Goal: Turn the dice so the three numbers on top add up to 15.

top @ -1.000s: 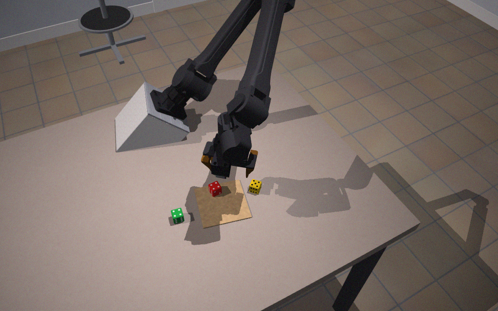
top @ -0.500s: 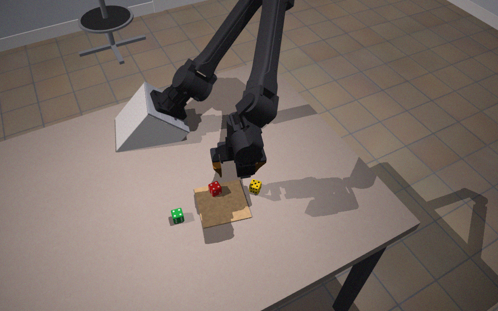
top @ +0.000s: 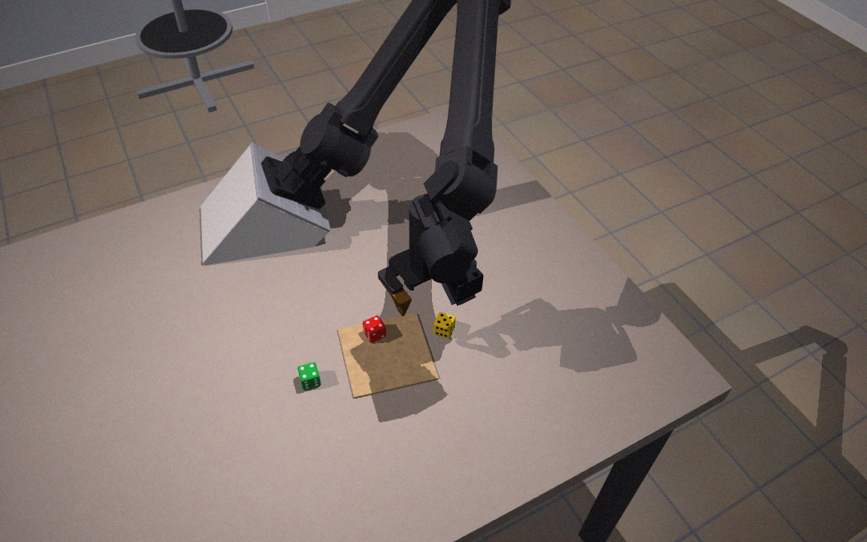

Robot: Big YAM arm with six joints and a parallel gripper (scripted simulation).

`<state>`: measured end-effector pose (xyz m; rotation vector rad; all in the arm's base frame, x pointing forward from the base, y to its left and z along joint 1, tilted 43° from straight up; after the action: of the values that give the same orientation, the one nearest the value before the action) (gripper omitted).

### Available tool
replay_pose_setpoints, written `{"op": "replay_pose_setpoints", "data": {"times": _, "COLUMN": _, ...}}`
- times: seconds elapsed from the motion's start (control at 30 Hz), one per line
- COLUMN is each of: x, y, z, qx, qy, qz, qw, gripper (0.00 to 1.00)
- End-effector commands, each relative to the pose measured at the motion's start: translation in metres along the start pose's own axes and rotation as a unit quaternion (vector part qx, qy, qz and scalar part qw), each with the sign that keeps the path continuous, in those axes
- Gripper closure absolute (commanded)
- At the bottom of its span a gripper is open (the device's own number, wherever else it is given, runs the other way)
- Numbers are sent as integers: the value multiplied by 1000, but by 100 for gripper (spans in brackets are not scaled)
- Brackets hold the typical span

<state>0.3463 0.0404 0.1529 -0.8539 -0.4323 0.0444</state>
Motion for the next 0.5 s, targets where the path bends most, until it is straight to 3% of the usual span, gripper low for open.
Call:
{"op": "replay_pose_setpoints", "data": {"times": 0.0, "x": 13, "y": -6, "z": 12, "qx": -4, "qy": -96, "qz": -13, "qw": 995, "gripper": 0}}
{"op": "replay_pose_setpoints", "data": {"times": 0.1, "x": 9, "y": -3, "z": 13, "qx": -2, "qy": -106, "qz": -9, "qw": 994, "gripper": 0}}
{"op": "replay_pose_setpoints", "data": {"times": 0.3, "x": 27, "y": -11, "z": 23, "qx": -8, "qy": -193, "qz": -18, "qw": 981, "gripper": 0}}
{"op": "replay_pose_setpoints", "data": {"times": 0.47, "x": 27, "y": -8, "z": 30, "qx": -6, "qy": -266, "qz": -17, "qw": 964, "gripper": 0}}
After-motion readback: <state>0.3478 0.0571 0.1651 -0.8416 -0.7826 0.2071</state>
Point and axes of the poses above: the point where the finger pads meet when closed, its own y axis out along the fingers, its own z axis across the jaws, x = y × z, the point moved 3 cm from there along -y, back along the fingers, and after that the axes turned 12 degrees about -y, right-handed, at the moved point
